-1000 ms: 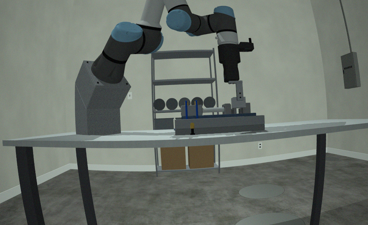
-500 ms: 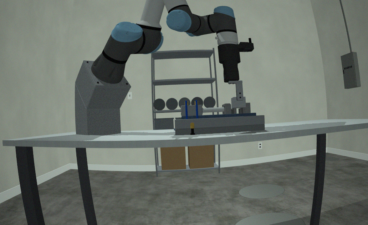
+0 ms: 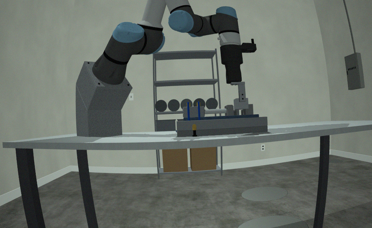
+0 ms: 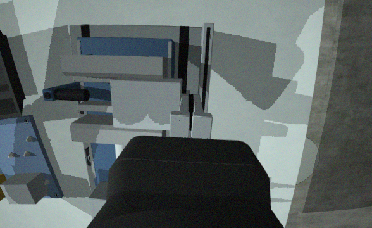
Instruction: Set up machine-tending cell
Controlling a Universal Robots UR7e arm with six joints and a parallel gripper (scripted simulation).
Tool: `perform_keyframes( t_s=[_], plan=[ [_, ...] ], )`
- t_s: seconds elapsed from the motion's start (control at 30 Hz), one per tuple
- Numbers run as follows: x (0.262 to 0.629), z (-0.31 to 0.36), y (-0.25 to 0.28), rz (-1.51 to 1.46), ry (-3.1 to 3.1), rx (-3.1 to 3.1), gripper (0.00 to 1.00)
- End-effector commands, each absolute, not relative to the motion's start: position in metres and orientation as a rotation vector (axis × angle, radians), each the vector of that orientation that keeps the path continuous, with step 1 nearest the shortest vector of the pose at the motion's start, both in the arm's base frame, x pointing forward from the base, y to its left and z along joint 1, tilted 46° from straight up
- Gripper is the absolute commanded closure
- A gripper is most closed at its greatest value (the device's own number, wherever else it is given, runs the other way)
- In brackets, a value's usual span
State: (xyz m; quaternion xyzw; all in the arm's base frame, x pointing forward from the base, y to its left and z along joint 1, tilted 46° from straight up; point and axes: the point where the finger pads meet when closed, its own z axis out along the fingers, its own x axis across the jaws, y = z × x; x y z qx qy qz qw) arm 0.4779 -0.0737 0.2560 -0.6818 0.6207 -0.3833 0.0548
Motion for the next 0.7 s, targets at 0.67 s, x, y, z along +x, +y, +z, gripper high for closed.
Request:
perform_keyframes(
  t_s=[0.67],
  plan=[
    [0.4783,0.2541,-0.0689,-1.165,1.884,-2.069,1.00]
  ],
)
